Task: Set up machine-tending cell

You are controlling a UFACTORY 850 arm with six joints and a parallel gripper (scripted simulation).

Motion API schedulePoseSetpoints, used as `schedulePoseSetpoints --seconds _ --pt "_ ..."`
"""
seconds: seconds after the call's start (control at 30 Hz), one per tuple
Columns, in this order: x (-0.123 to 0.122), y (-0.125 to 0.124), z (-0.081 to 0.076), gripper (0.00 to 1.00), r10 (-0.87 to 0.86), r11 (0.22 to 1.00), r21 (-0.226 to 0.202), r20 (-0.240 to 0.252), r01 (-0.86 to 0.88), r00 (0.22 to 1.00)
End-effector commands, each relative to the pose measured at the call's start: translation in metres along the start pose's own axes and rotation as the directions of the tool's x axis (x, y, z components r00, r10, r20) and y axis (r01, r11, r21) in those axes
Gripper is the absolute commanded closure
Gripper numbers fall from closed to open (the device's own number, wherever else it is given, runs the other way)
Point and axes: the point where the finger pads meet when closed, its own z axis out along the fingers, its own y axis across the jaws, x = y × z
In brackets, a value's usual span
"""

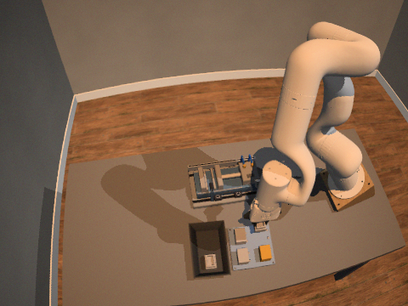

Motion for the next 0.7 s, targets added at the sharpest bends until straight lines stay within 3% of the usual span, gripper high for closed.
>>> schedulePoseSetpoints --seconds 0.0,0.43,0.5,0.67 --pt "-0.002 -0.024 -0.001 1.0 0.0 1.0 -0.008 0.0 0.0 1.0" --pt "0.001 -0.137 0.0 1.0 0.0 1.0 -0.01 0.001 0.0 1.0" --pt "0.001 -0.137 0.0 1.0 0.0 1.0 -0.01 0.001 0.0 1.0" --pt "0.006 -0.173 0.003 1.0 -0.002 1.0 -0.005 0.008 0.002 1.0"
